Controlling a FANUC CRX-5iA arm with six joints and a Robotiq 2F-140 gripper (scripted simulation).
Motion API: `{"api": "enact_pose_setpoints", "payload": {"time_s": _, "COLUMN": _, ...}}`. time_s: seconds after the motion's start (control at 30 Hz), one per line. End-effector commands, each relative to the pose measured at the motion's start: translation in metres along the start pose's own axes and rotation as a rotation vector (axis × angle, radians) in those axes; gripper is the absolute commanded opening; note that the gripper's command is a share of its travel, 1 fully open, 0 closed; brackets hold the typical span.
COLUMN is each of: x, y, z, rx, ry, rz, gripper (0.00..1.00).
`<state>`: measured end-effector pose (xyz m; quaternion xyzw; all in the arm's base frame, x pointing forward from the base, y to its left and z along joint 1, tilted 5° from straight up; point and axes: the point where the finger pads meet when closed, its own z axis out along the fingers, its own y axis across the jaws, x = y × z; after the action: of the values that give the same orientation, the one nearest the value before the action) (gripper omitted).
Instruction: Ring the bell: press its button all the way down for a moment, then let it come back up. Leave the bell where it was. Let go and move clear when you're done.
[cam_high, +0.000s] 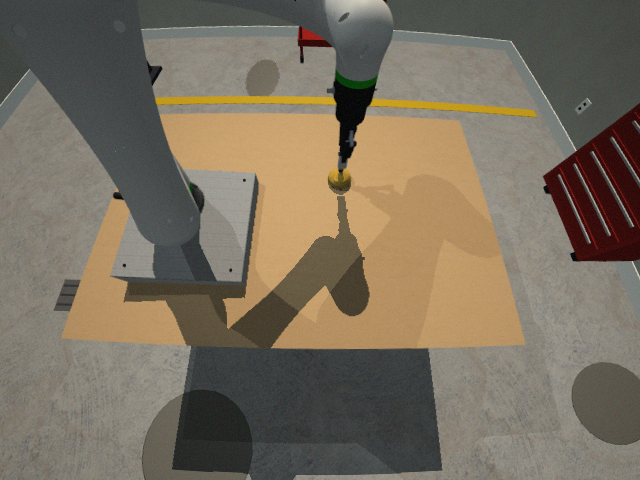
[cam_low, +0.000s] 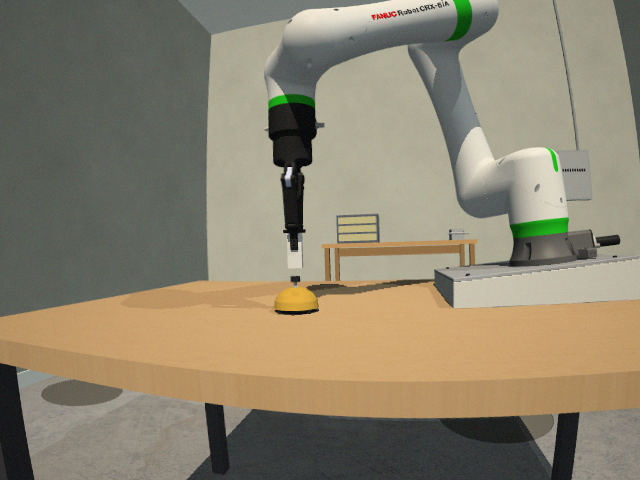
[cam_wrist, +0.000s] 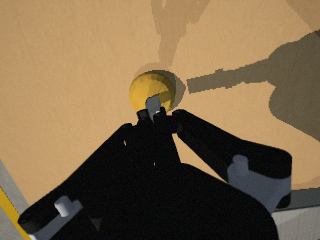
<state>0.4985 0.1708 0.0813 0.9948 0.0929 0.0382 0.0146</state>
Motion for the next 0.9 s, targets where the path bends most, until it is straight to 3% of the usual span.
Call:
{"api": "enact_pose_setpoints", "payload": {"time_s": 0.0, "x": 0.0002, "y": 0.0003, "z": 0.0026, "rx": 0.0, "ry": 0.0, "rz": 0.0, "gripper": 0.0}}
{"api": "enact_pose_setpoints", "payload": {"time_s": 0.87, "x": 0.0003, "y": 0.0009, "z": 0.007, "rx": 0.0, "ry": 0.0, "rz": 0.0, "gripper": 0.0}}
